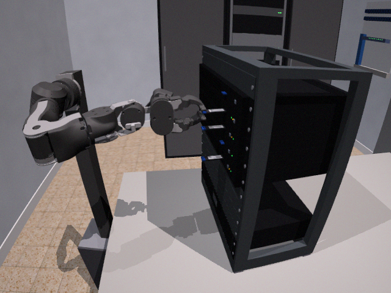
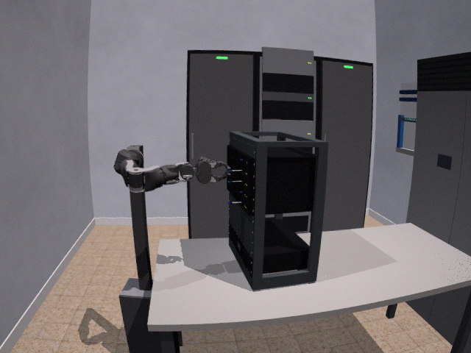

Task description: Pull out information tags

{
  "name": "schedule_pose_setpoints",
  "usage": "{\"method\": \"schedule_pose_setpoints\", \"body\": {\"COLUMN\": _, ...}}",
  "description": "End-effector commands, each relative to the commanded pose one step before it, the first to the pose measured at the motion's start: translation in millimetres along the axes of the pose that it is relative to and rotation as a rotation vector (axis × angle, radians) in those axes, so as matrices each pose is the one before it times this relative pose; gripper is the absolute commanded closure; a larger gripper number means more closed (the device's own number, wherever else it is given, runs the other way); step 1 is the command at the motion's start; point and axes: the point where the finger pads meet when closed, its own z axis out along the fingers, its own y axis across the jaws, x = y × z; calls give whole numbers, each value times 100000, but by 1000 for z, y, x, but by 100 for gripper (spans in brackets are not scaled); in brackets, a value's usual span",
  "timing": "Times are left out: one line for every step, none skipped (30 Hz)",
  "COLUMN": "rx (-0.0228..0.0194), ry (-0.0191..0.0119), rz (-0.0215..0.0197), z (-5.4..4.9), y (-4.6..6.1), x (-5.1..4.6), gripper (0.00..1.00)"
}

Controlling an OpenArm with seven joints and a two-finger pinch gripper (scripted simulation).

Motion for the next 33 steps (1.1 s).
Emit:
{"method": "schedule_pose_setpoints", "body": {"rx": -753, "ry": -714, "rz": 174, "z": -2891, "y": 1263, "x": -1849, "gripper": 90}}
{"method": "schedule_pose_setpoints", "body": {"rx": -215, "ry": -14, "rz": -9, "z": -3257, "y": 307, "x": -70, "gripper": 90}}
{"method": "schedule_pose_setpoints", "body": {"rx": -228, "ry": 2, "rz": -14, "z": -4460, "y": 320, "x": -62, "gripper": 90}}
{"method": "schedule_pose_setpoints", "body": {"rx": -249, "ry": 5, "rz": 76, "z": -5410, "y": 350, "x": -76, "gripper": 90}}
{"method": "schedule_pose_setpoints", "body": {"rx": -124, "ry": 5, "rz": 113, "z": -5991, "y": 153, "x": -84, "gripper": 90}}
{"method": "schedule_pose_setpoints", "body": {"rx": 34, "ry": 3, "rz": 54, "z": -6143, "y": -97, "x": -83, "gripper": 90}}
{"method": "schedule_pose_setpoints", "body": {"rx": -2, "ry": 2, "rz": -21, "z": -5856, "y": -39, "x": -76, "gripper": 90}}
{"method": "schedule_pose_setpoints", "body": {"rx": -2, "ry": 2, "rz": -18, "z": -5171, "y": -36, "x": -71, "gripper": 90}}
{"method": "schedule_pose_setpoints", "body": {"rx": -3, "ry": 1, "rz": -14, "z": -4177, "y": -31, "x": -66, "gripper": 90}}
{"method": "schedule_pose_setpoints", "body": {"rx": -52, "ry": 3, "rz": -107, "z": -3006, "y": 61, "x": -46, "gripper": 90}}
{"method": "schedule_pose_setpoints", "body": {"rx": 573, "ry": 234, "rz": -20, "z": -1571, "y": -1057, "x": 805, "gripper": 90}}
{"method": "schedule_pose_setpoints", "body": {"rx": 204, "ry": 327, "rz": 17, "z": -578, "y": -429, "x": 880, "gripper": 90}}
{"method": "schedule_pose_setpoints", "body": {"rx": 0, "ry": 0, "rz": 0, "z": 0, "y": 0, "x": 0, "gripper": 90}}
{"method": "schedule_pose_setpoints", "body": {"rx": 0, "ry": 0, "rz": 0, "z": 0, "y": 0, "x": 0, "gripper": 90}}
{"method": "schedule_pose_setpoints", "body": {"rx": 263, "ry": -114, "rz": -11, "z": 43, "y": -474, "x": -518, "gripper": 90}}
{"method": "schedule_pose_setpoints", "body": {"rx": -2, "ry": 18, "rz": 1, "z": -106, "y": 8, "x": 65, "gripper": 100}}
{"method": "schedule_pose_setpoints", "body": {"rx": -2, "ry": -68, "rz": -78, "z": -823, "y": 104, "x": -251, "gripper": 100}}
{"method": "schedule_pose_setpoints", "body": {"rx": -498, "ry": -213, "rz": -118, "z": -1597, "y": 928, "x": -730, "gripper": 100}}
{"method": "schedule_pose_setpoints", "body": {"rx": -246, "ry": -63, "rz": -9, "z": -2203, "y": 398, "x": -120, "gripper": 100}}
{"method": "schedule_pose_setpoints", "body": {"rx": -309, "ry": -8, "rz": 108, "z": -3115, "y": 499, "x": -57, "gripper": 100}}
{"method": "schedule_pose_setpoints", "body": {"rx": 56, "ry": 23, "rz": 149, "z": -3949, "y": -84, "x": -10, "gripper": 100}}
{"method": "schedule_pose_setpoints", "body": {"rx": 8, "ry": 47, "rz": 5, "z": -4605, "y": -7, "x": 24, "gripper": 100}}
{"method": "schedule_pose_setpoints", "body": {"rx": 0, "ry": 80, "rz": -10, "z": -5032, "y": 7, "x": 75, "gripper": 100}}
{"method": "schedule_pose_setpoints", "body": {"rx": 1, "ry": 125, "rz": -4, "z": -5203, "y": 6, "x": 154, "gripper": 100}}
{"method": "schedule_pose_setpoints", "body": {"rx": 1, "ry": 166, "rz": 4, "z": -5115, "y": 4, "x": 229, "gripper": 100}}
{"method": "schedule_pose_setpoints", "body": {"rx": 1, "ry": 81, "rz": 0, "z": -4785, "y": 2, "x": 100, "gripper": 100}}
{"method": "schedule_pose_setpoints", "body": {"rx": 1, "ry": 2, "rz": -7, "z": -4245, "y": 0, "x": -26, "gripper": 100}}
{"method": "schedule_pose_setpoints", "body": {"rx": 0, "ry": 2, "rz": -6, "z": -3545, "y": -1, "x": -24, "gripper": 100}}
{"method": "schedule_pose_setpoints", "body": {"rx": 2, "ry": 1, "rz": -4, "z": -2745, "y": 0, "x": -12, "gripper": 100}}
{"method": "schedule_pose_setpoints", "body": {"rx": 0, "ry": 0, "rz": 0, "z": 0, "y": 0, "x": 0, "gripper": 100}}
{"method": "schedule_pose_setpoints", "body": {"rx": 0, "ry": 0, "rz": 0, "z": 0, "y": 0, "x": 0, "gripper": 100}}
{"method": "schedule_pose_setpoints", "body": {"rx": 0, "ry": -1, "rz": -4, "z": -1901, "y": -1, "x": -18, "gripper": 100}}
{"method": "schedule_pose_setpoints", "body": {"rx": 1, "ry": -28, "rz": -6, "z": -1112, "y": 1, "x": -46, "gripper": 100}}
